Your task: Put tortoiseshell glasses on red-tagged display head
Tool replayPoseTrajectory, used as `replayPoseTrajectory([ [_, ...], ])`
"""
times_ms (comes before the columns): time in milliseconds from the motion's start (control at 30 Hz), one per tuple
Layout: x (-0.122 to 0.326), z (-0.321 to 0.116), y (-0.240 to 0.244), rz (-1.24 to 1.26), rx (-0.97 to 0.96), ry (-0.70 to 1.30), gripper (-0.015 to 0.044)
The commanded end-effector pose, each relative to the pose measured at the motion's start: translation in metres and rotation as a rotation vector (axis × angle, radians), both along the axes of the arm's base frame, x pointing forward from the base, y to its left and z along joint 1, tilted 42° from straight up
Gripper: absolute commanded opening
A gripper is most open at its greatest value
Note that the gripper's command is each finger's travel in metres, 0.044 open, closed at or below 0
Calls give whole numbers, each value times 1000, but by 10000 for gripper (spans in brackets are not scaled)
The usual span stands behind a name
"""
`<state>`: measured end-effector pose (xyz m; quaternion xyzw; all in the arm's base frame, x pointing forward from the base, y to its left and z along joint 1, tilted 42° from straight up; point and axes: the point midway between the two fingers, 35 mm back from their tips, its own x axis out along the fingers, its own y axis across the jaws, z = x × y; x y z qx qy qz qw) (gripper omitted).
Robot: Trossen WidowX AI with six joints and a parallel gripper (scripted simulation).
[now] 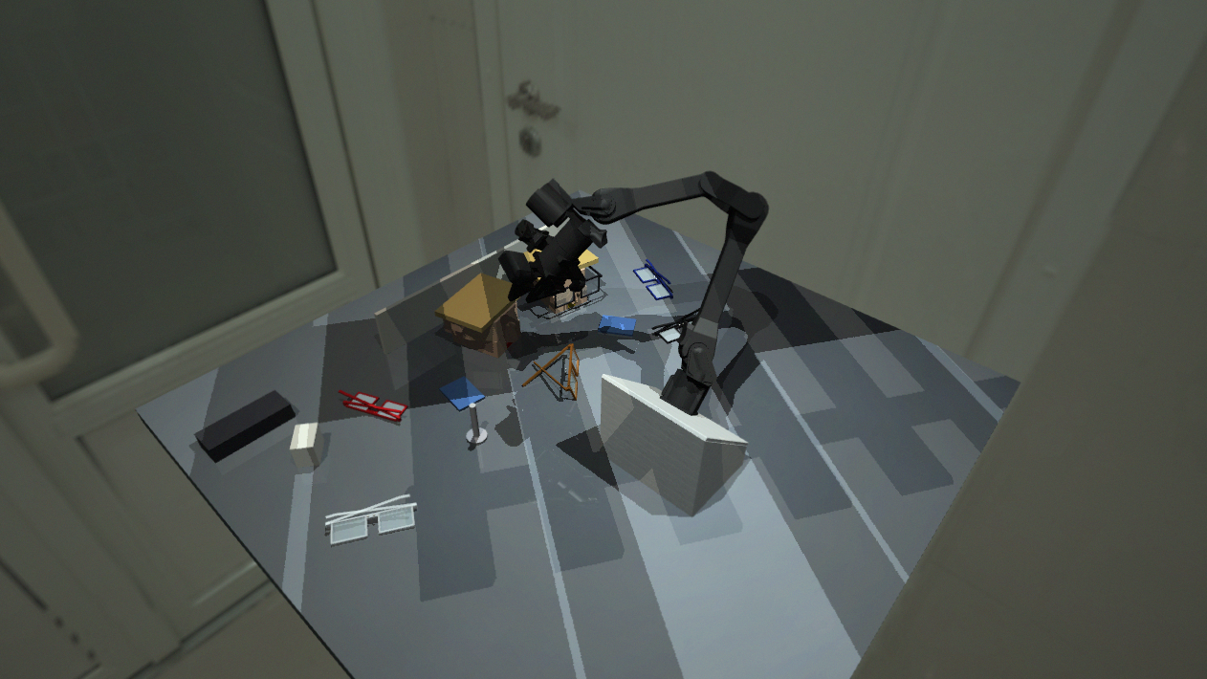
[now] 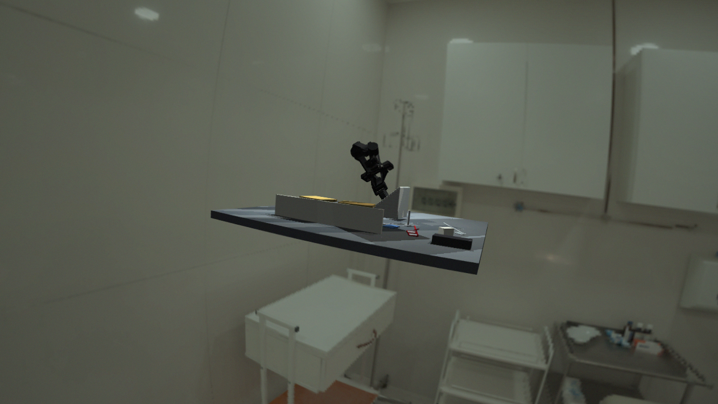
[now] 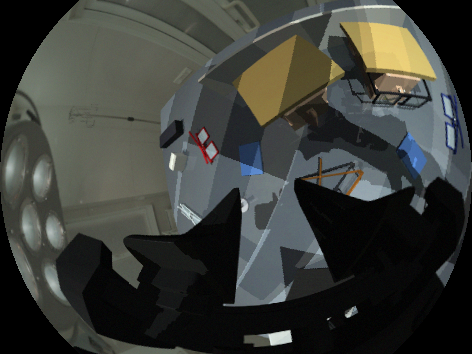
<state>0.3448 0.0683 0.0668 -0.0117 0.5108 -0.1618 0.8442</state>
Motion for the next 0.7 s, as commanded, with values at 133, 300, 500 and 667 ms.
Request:
replayPoseTrajectory([
  [133, -59, -65, -71, -679, -154, 116, 200],
  [300, -81, -75, -93, -880, -247, 105, 200],
  [500, -82, -73, -96, -880, -247, 105, 200],
  [667, -82, -73, -96, -880, -247, 105, 200],
])
